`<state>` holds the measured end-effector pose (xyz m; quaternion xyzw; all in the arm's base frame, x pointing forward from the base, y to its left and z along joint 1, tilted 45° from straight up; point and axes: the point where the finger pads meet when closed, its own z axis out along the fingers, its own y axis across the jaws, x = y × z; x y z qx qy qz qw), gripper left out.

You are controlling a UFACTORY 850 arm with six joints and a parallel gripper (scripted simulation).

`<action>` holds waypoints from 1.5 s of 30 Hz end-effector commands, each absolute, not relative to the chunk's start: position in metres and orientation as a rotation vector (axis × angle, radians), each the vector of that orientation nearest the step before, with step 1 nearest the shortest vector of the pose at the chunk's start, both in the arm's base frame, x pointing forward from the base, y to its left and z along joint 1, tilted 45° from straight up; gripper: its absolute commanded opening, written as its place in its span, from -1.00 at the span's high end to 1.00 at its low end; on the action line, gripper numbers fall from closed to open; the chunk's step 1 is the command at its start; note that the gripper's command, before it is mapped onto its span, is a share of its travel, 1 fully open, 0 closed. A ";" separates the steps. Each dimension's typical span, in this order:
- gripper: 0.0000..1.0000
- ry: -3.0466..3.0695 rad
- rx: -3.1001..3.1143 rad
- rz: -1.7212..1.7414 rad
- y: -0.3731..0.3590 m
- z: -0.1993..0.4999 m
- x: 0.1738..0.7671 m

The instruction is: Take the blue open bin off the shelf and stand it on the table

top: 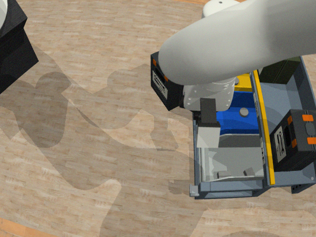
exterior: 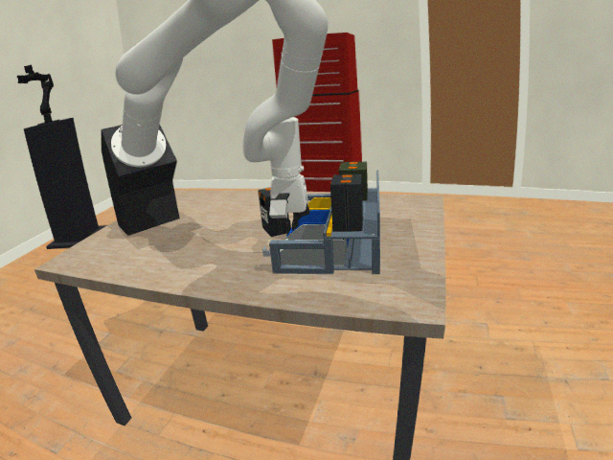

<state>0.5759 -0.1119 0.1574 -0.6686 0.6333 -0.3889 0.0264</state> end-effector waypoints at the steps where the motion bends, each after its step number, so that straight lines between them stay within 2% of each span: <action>1: 1.00 1.956 -2.065 -1.202 -0.112 0.158 0.576; 45: 1.00 1.940 -2.067 -1.175 -0.103 0.172 0.565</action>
